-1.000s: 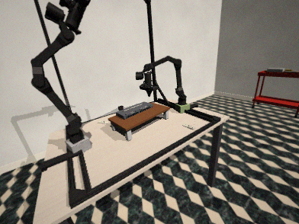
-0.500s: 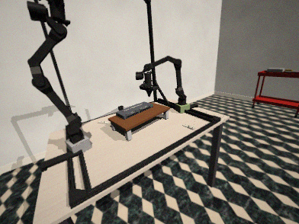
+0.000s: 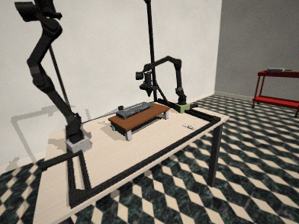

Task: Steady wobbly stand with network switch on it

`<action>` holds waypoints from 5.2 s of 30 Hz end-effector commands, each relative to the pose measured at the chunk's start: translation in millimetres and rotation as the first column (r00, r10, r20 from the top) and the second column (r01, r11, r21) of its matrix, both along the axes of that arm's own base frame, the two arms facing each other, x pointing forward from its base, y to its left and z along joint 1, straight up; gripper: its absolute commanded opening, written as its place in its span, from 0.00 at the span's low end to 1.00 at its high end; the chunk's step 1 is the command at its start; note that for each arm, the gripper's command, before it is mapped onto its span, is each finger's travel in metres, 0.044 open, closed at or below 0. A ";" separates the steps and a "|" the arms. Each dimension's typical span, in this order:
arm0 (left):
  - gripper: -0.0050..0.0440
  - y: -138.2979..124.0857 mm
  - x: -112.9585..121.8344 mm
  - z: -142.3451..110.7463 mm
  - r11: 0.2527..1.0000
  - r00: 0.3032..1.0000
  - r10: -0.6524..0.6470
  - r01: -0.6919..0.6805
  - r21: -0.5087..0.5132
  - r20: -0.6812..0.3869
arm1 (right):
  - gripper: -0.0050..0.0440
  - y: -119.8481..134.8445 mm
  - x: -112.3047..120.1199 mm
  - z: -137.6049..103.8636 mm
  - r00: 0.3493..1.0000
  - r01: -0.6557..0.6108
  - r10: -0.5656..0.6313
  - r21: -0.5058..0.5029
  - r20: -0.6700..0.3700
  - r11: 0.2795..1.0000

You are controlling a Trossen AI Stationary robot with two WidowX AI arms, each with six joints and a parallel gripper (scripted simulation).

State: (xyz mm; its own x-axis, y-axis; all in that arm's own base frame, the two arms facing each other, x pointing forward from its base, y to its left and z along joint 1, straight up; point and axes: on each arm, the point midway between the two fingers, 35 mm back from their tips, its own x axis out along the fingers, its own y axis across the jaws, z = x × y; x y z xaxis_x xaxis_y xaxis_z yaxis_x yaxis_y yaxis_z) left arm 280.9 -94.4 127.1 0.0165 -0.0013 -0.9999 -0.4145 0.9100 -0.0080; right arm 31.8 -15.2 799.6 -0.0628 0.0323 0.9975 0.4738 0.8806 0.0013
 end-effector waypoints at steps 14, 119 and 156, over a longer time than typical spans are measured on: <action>0.10 0.0 0.0 0.0 1.000 1.000 0.000 0.000 0.000 0.000 | 0.10 -52.6 57.3 -7.2 0.951 0.257 -0.236 0.089 -0.199 0.962; 0.10 0.0 0.0 0.0 1.000 1.000 0.000 0.000 0.000 0.000 | 0.10 -178.8 194.4 -674.9 -0.808 0.586 0.586 -0.032 0.063 0.810; 0.10 0.0 0.0 0.0 1.000 1.000 0.000 0.000 0.000 0.000 | 0.10 -178.8 194.4 -742.9 -0.808 0.586 0.586 -0.032 0.063 0.810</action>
